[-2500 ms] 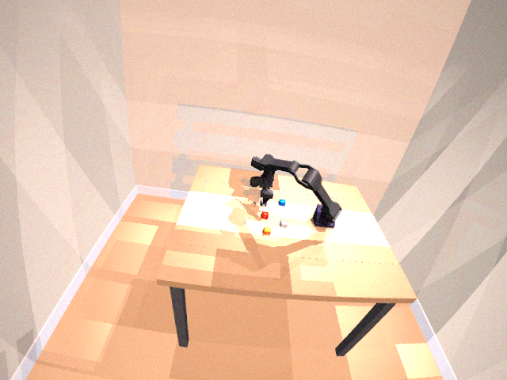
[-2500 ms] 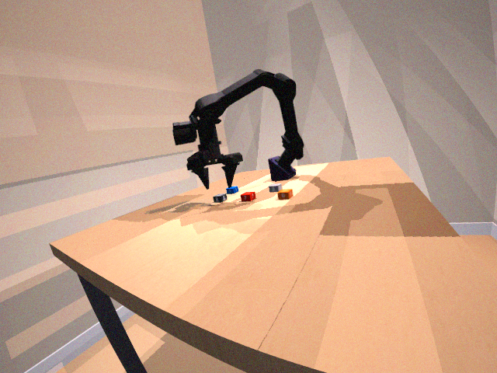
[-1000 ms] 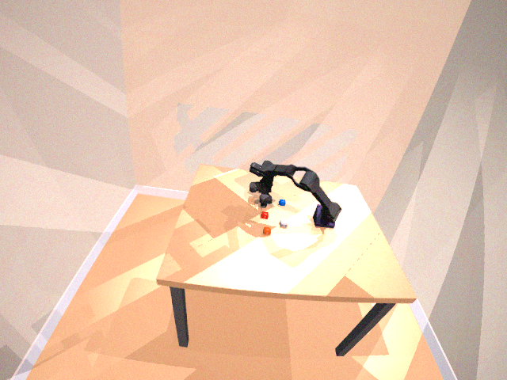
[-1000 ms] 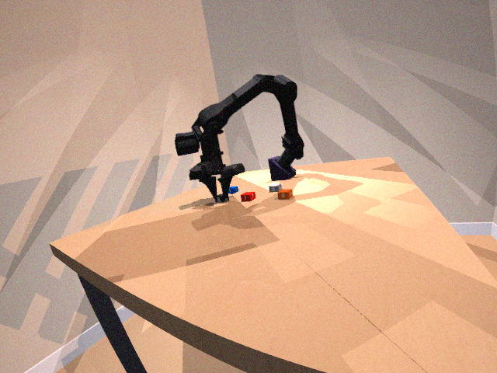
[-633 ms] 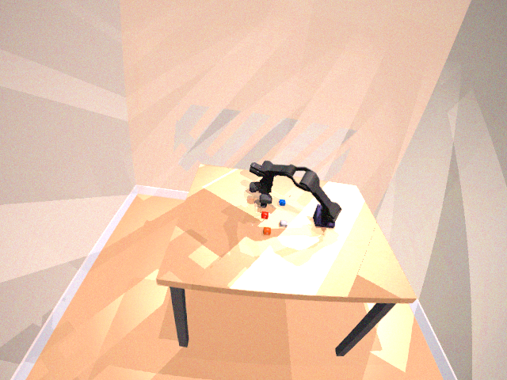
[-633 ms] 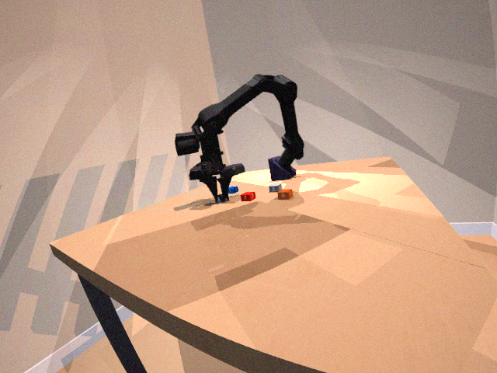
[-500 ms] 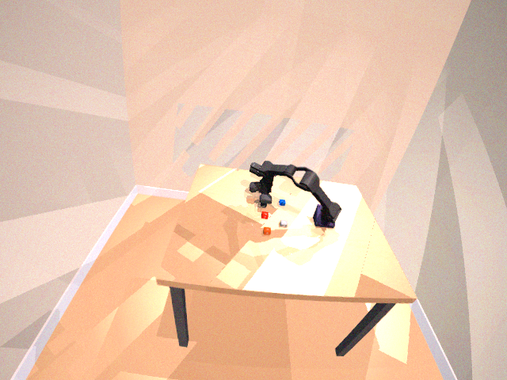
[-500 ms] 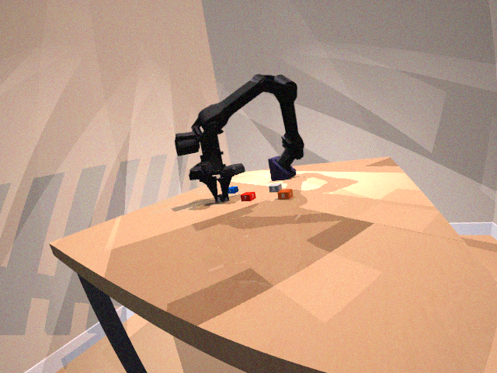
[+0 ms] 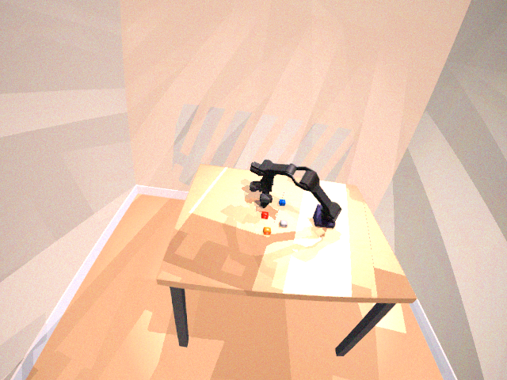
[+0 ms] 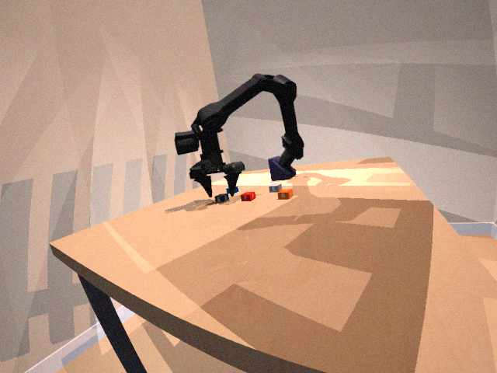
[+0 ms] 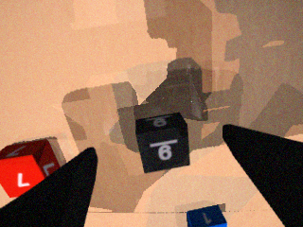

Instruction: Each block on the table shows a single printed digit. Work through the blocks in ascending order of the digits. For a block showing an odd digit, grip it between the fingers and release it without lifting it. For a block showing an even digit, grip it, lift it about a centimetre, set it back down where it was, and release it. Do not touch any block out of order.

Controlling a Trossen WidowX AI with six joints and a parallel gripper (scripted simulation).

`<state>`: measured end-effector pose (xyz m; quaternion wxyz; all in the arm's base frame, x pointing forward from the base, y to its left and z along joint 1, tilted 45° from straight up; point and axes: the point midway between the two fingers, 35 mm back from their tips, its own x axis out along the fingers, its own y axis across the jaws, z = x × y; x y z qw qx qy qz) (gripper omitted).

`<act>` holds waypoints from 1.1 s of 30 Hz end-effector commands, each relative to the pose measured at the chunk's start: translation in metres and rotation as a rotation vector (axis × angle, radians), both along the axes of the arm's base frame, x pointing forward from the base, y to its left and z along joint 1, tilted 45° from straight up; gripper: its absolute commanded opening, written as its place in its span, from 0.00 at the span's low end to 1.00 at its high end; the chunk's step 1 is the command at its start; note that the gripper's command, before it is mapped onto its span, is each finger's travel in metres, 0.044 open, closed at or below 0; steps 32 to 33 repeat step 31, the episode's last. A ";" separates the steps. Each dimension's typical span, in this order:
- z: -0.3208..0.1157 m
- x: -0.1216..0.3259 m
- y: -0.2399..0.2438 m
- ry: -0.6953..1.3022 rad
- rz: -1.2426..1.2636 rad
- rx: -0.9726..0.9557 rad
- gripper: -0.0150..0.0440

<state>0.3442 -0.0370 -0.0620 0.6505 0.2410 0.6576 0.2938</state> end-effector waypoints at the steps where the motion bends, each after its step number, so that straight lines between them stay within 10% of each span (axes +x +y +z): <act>1: 0.018 0.002 -0.020 -0.012 -0.003 -0.008 0.93; 23: 0.265 -0.093 0.115 -0.004 -0.005 -0.002 0.93; 33: 0.279 -0.111 0.124 -0.002 -0.003 0.003 0.93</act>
